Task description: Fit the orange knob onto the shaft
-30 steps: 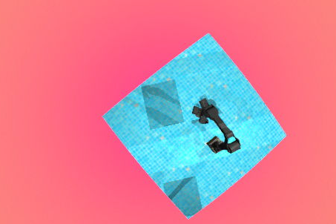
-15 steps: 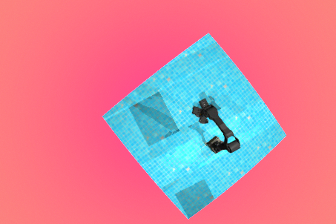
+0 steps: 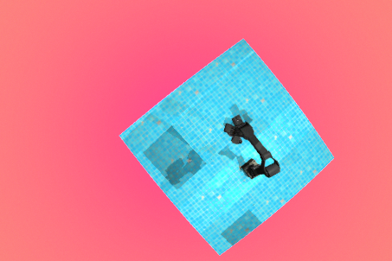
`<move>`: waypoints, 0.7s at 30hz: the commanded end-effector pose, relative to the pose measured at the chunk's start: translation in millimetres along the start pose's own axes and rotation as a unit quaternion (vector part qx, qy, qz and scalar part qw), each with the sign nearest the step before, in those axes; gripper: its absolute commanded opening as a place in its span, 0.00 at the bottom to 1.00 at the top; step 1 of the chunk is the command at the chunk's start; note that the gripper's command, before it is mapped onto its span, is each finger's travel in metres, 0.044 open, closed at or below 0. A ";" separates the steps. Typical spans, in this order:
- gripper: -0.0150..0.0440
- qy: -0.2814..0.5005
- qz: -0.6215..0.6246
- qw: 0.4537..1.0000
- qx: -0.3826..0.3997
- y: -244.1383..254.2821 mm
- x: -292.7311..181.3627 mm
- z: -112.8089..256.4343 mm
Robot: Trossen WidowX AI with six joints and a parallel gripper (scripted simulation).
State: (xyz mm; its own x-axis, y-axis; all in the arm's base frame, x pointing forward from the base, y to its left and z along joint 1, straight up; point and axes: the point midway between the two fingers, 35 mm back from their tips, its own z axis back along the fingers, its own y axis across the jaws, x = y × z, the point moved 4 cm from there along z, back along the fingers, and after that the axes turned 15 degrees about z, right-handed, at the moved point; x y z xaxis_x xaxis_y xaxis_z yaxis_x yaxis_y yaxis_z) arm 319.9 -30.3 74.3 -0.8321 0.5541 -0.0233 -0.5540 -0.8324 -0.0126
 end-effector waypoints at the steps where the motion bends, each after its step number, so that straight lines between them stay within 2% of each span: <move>1: 0.25 0.000 0.002 1.000 0.000 0.0 0.0 0.4; 2: 0.25 0.000 0.002 1.000 0.000 0.0 0.0 0.4; 18: 0.97 0.000 0.002 1.000 0.000 0.0 0.0 0.4; 19: 1.00 0.000 0.002 1.000 0.000 0.0 0.0 0.4; 21: 1.00 0.000 0.002 1.000 0.000 0.0 0.0 0.4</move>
State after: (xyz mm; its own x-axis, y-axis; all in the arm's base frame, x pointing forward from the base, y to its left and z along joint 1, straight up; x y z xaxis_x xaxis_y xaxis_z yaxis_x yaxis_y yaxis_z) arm 319.8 -30.4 74.3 -0.8326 0.5534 -0.0233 -0.5532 -0.8329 -0.0123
